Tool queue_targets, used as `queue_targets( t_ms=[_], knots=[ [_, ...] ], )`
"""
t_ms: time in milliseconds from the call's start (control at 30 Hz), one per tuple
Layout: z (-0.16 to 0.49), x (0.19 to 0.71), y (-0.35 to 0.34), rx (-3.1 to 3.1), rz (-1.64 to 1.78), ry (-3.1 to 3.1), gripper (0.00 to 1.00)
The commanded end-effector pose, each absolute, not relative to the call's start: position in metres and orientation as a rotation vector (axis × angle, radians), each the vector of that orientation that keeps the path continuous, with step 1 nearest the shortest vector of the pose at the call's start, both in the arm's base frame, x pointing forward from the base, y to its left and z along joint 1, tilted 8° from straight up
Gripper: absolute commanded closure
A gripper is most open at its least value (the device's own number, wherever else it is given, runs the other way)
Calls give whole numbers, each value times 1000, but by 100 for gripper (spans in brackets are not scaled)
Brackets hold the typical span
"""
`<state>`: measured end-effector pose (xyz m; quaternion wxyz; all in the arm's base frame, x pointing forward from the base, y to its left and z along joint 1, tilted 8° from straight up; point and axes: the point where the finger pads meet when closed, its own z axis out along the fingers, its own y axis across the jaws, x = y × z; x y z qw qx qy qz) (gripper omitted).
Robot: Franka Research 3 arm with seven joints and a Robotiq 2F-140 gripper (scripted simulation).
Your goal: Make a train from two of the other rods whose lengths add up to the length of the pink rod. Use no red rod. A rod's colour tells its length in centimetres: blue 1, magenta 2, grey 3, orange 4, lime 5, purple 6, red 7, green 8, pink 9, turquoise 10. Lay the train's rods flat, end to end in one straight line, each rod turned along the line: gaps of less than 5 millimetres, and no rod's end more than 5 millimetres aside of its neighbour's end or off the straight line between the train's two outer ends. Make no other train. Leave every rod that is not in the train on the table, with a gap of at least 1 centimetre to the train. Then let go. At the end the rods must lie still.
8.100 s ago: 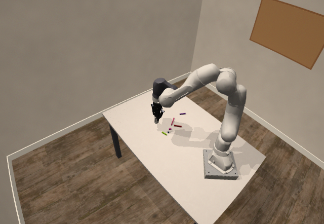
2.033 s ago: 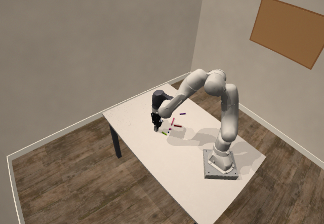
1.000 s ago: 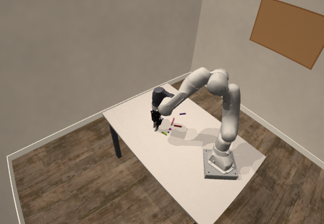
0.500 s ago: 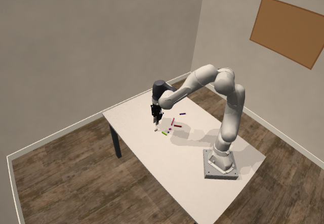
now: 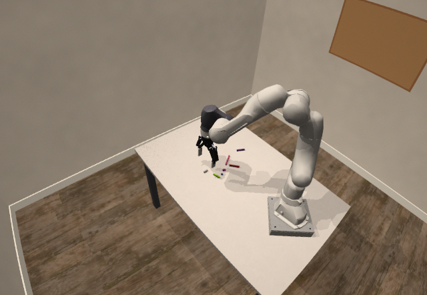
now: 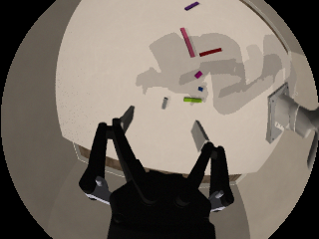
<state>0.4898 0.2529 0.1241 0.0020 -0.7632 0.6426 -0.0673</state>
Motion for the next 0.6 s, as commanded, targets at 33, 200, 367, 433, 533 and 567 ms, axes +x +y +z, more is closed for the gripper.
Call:
queue_targets(
  t_ms=[33, 200, 367, 433, 533, 567],
  knots=[
    [126, 489, 255, -2392, -209, 2019, 0],
    [126, 489, 255, -2392, -209, 2019, 0],
    [126, 490, 253, -2409, -209, 2000, 0],
    [126, 491, 251, -2424, -209, 1983, 0],
    [126, 493, 246, -2473, -208, 1928, 0],
    [126, 495, 242, -2507, -208, 1887, 0]
  ],
)
